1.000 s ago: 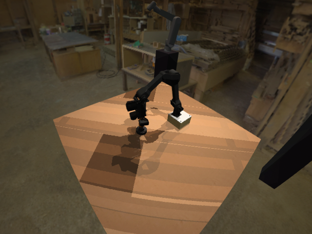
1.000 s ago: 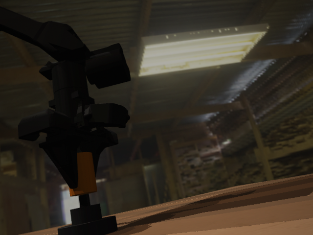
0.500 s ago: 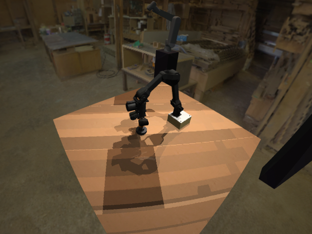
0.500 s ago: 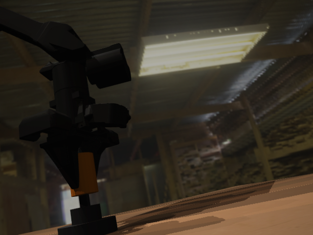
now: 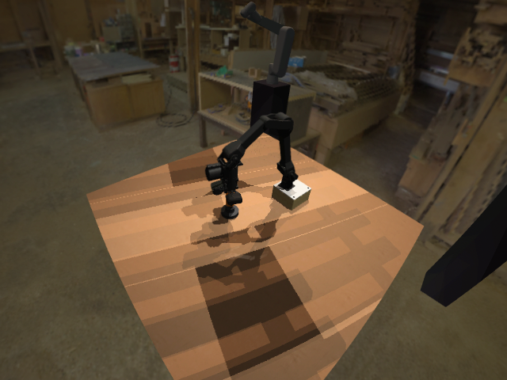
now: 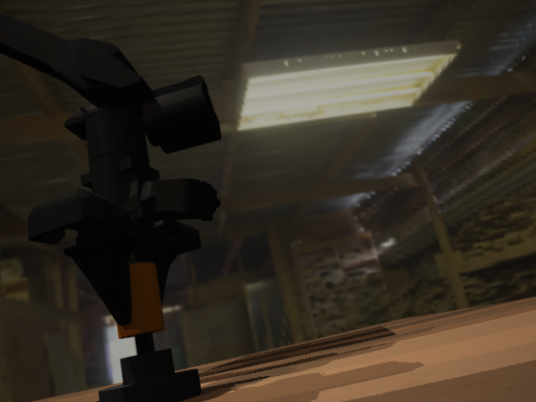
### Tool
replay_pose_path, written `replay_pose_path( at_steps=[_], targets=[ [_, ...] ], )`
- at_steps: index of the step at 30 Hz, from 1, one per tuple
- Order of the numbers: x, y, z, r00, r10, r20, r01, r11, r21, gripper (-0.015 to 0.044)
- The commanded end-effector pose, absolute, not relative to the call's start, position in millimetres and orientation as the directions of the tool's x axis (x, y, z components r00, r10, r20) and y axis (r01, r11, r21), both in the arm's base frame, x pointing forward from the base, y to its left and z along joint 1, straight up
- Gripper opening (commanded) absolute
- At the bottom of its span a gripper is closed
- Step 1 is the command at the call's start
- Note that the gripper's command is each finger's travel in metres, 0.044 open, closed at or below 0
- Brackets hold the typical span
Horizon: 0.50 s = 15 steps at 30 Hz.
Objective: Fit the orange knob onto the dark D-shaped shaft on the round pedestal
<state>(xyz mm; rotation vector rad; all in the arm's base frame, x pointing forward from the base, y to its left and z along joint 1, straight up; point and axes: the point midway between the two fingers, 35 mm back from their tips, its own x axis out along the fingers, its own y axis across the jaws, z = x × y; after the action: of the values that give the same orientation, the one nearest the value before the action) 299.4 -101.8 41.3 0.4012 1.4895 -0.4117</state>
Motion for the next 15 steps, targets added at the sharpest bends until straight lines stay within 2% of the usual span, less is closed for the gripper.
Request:
replay_pose_path(
  at_steps=[1, 15],
  targets=[
    [298.9, -101.3, 40.8, 0.038, -0.016, -0.999, 0.483, 0.876, 0.004, 0.0000],
    [298.9, -101.3, 40.2, 0.038, -0.016, -0.999, 0.460, 0.888, 0.003, 0.0000]
  ],
)
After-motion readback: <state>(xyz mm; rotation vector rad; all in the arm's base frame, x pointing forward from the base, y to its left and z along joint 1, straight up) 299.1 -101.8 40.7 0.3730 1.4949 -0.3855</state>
